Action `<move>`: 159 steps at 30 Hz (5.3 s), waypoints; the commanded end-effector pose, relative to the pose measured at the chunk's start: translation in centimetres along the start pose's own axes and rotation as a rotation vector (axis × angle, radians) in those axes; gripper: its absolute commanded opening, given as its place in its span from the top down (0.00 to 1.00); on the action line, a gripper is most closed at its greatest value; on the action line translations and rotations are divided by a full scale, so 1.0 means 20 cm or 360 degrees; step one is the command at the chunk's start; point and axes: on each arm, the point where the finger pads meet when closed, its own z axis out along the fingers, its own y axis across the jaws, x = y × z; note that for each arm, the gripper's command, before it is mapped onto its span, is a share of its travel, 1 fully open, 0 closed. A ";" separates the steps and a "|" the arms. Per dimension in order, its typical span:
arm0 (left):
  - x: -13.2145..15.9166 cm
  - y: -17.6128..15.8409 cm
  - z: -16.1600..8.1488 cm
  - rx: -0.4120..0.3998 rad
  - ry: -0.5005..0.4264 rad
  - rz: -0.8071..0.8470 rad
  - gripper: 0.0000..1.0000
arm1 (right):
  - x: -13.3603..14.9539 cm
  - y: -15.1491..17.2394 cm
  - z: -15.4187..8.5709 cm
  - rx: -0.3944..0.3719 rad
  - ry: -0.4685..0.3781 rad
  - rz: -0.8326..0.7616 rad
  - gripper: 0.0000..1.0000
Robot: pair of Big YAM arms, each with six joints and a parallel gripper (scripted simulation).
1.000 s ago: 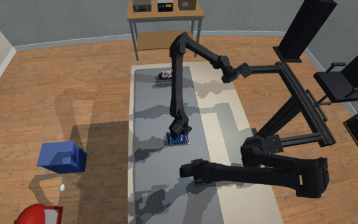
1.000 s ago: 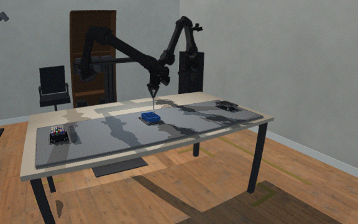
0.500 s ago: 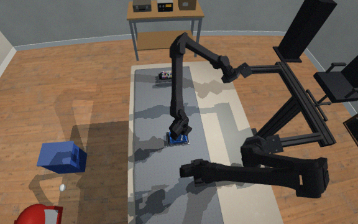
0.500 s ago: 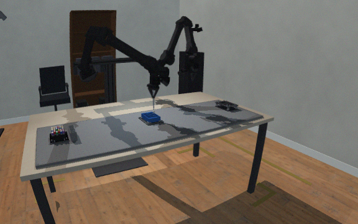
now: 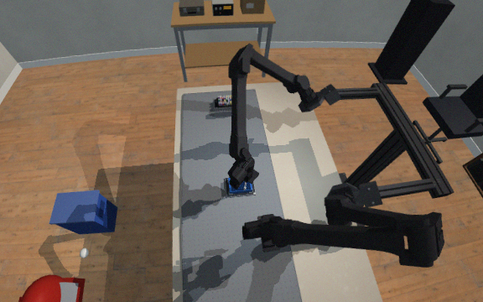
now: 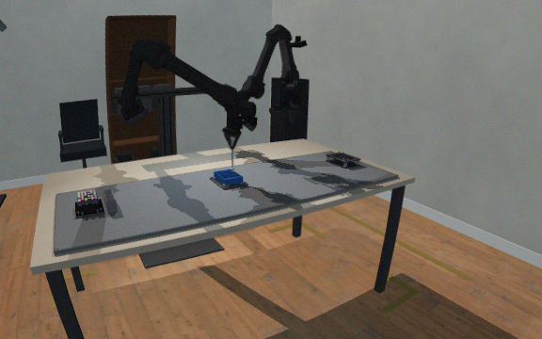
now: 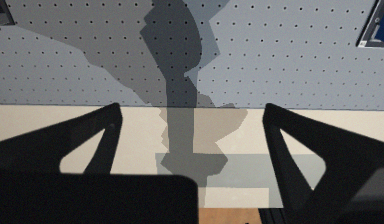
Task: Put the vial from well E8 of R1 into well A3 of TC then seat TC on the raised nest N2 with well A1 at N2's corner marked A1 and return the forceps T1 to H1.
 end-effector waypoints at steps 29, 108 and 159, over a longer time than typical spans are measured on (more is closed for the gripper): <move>-0.04 0.01 -0.03 0.0001 -0.0024 0.0006 0.00 | -0.01 -0.02 0.03 -0.0001 -0.0006 0.0017 0.93; -0.04 0.01 -0.03 0.0001 -0.0024 0.0006 0.00 | -0.06 0.00 -0.16 -0.0007 -0.0061 0.0015 0.93; -0.04 0.01 -0.03 0.0001 -0.0024 0.0006 0.00 | 0.16 -0.33 -0.06 -0.0027 -0.0009 0.1321 0.93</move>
